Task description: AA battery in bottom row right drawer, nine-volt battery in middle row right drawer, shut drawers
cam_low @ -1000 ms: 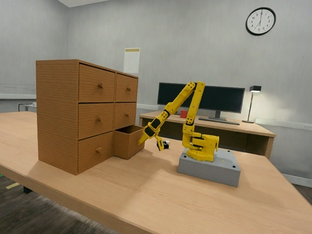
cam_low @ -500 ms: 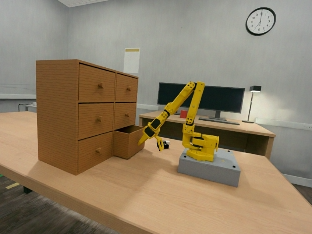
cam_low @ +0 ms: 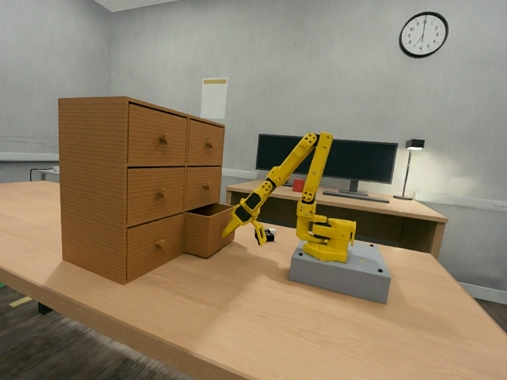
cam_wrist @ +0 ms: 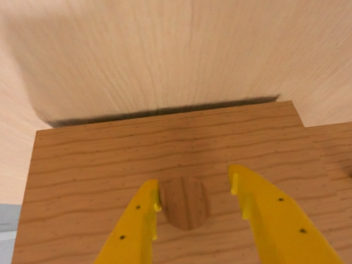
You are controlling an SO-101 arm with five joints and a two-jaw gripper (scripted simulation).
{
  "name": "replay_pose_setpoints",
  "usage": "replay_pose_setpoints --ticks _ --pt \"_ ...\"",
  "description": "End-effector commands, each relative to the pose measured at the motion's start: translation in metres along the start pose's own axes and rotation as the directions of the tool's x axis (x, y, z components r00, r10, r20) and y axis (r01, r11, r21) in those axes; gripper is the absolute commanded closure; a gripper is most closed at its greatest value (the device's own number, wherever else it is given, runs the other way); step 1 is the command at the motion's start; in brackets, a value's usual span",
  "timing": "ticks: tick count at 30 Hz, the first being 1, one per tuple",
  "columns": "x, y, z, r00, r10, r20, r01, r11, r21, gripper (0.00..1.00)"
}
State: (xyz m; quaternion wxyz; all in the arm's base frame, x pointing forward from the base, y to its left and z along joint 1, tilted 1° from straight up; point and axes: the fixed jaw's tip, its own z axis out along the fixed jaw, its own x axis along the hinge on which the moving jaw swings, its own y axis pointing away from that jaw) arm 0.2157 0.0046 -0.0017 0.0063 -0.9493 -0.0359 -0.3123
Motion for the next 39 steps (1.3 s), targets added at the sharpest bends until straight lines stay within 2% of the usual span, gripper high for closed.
replay_pose_setpoints --ticks 1,3,18,20,26,37,39 --pt "0.000 0.000 0.000 1.000 0.001 -0.001 -0.001 1.000 0.001 0.79" --pt "0.000 0.000 0.000 1.000 0.001 -0.001 -0.001 1.000 0.001 0.79" --pt "0.003 0.000 -0.033 0.999 0.033 -0.027 -0.033 0.999 0.001 0.79" --pt "0.003 0.000 -0.033 0.999 0.033 -0.027 -0.033 0.999 0.001 0.79" --pt "0.001 0.000 -0.044 0.998 0.046 -0.037 -0.046 0.999 0.002 0.79" --pt "0.000 0.000 -0.045 0.998 0.047 -0.038 -0.047 0.999 0.002 0.79" --pt "0.001 0.001 -0.050 0.998 0.044 -0.047 -0.044 0.999 0.000 0.79"
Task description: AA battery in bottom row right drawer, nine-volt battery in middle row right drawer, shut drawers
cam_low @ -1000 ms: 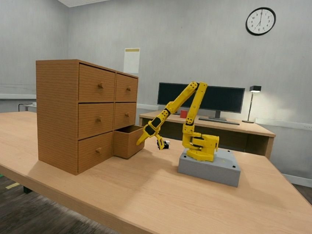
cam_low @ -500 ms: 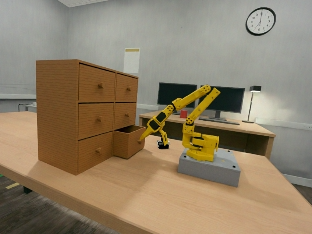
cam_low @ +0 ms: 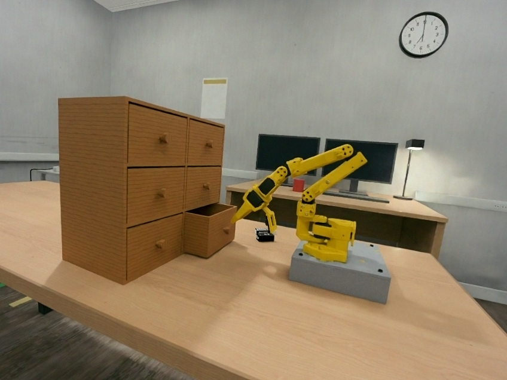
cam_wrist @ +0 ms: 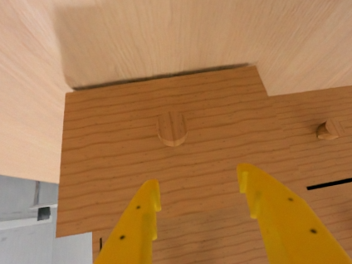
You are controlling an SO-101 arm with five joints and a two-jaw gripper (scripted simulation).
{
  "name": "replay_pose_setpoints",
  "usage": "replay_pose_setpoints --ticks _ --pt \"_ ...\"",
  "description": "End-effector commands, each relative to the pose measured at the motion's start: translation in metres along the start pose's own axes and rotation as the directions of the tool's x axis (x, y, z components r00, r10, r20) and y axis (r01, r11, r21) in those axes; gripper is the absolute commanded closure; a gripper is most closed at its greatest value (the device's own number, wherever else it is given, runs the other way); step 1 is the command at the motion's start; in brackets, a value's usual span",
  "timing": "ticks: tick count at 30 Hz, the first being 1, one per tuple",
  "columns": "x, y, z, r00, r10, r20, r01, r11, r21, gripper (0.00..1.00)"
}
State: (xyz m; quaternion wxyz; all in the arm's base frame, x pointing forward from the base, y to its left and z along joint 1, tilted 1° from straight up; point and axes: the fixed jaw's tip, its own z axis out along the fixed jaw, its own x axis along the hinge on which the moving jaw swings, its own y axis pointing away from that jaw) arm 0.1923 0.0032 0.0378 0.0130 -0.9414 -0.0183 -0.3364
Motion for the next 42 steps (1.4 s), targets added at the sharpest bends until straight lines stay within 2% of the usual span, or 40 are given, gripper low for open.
replay_pose_setpoints --ticks 1,13,24,32,42 --pt "-0.004 0.001 -0.007 1.000 0.006 0.000 -0.006 1.000 -0.003 0.79" --pt "-0.007 0.005 -0.032 0.999 -0.015 -0.052 0.014 1.000 -0.020 0.79" --pt "-0.014 0.008 -0.045 0.996 -0.031 -0.088 0.028 0.999 -0.034 0.79" --pt "-0.014 0.008 -0.045 0.996 -0.031 -0.088 0.028 0.999 -0.034 0.79" --pt "-0.006 0.008 -0.023 0.994 -0.030 -0.105 0.027 0.999 -0.032 0.79"
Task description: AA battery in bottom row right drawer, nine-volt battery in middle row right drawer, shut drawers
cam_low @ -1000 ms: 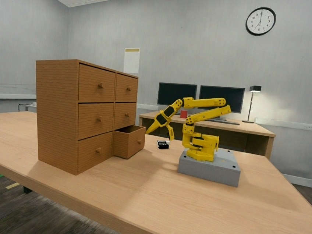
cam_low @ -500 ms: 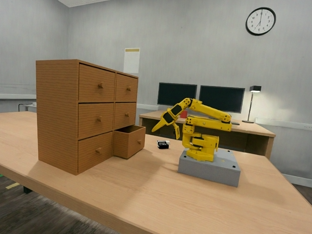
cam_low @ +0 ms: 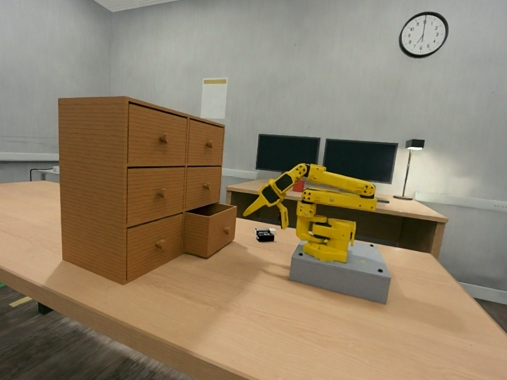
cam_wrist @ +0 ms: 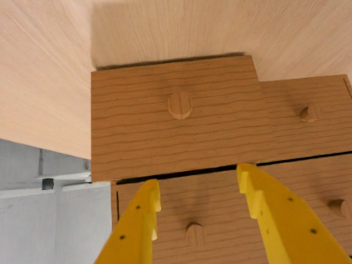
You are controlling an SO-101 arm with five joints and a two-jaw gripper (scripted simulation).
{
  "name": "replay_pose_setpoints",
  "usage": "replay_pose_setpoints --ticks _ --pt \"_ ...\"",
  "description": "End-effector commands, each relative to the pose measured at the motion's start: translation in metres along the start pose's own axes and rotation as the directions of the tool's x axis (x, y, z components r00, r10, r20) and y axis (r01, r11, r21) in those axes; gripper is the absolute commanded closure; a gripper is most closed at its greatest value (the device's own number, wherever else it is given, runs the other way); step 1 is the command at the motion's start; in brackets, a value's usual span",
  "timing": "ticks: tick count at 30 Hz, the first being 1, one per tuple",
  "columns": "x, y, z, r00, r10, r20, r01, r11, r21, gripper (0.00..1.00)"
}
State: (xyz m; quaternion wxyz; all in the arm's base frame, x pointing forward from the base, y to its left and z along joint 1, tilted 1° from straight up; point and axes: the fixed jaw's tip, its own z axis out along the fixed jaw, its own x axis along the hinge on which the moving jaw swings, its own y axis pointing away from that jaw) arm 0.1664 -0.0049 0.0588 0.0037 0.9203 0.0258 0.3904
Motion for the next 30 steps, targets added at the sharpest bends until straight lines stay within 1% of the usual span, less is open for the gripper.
replay_pose_setpoints --ticks 1,5,7,8,14,24,30 --pt "0.000 0.001 0.012 1.000 -0.001 0.008 0.001 1.000 -0.002 0.79" --pt "-0.001 0.000 0.020 1.000 -0.001 0.001 0.001 1.000 -0.001 0.79" --pt "-0.001 0.000 0.020 1.000 -0.001 0.001 0.001 1.000 -0.001 0.79" --pt "0.001 0.000 0.019 1.000 0.000 -0.014 0.000 1.000 -0.002 0.79" --pt "-0.009 0.000 0.022 1.000 0.000 0.020 0.000 1.000 0.001 0.79" --pt "-0.009 0.000 0.022 1.000 0.000 0.022 -0.001 1.000 0.001 0.79" --pt "-0.003 0.000 0.030 1.000 0.001 -0.023 -0.001 1.000 0.000 0.79"
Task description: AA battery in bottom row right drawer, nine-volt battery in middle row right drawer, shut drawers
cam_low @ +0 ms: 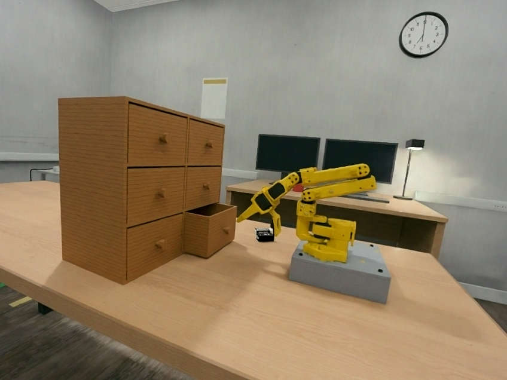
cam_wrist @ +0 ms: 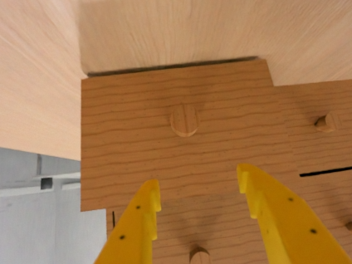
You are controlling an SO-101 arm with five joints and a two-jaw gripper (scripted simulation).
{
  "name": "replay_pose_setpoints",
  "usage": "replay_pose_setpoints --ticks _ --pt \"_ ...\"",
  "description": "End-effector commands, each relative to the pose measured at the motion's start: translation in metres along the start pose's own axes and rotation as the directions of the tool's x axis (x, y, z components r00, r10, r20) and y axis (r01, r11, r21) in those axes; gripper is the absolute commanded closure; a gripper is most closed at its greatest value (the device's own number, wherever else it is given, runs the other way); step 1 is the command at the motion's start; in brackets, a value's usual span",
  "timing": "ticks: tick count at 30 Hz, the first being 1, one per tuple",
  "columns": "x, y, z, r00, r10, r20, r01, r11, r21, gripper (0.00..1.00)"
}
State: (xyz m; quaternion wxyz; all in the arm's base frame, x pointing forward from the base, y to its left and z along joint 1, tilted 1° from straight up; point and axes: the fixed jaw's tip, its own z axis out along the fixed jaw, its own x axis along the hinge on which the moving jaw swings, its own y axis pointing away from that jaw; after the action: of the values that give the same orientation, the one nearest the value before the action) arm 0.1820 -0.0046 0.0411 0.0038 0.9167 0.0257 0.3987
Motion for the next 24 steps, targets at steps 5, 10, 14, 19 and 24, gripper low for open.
replay_pose_setpoints --ticks 5,10,14,19,24 --pt "-0.0037 -0.0002 0.0089 1.000 0.001 0.007 -0.001 1.000 0.001 0.79" --pt "-0.0037 -0.0002 0.0089 1.000 0.001 0.007 -0.001 1.000 0.001 0.79" --pt "-0.0037 -0.0002 0.0089 1.000 0.001 0.007 -0.001 1.000 0.001 0.79" --pt "-0.0037 -0.0002 0.0089 1.000 0.001 0.007 -0.001 1.000 0.001 0.79" --pt "-0.0037 -0.0002 0.0089 1.000 0.001 0.007 -0.001 1.000 0.001 0.79"
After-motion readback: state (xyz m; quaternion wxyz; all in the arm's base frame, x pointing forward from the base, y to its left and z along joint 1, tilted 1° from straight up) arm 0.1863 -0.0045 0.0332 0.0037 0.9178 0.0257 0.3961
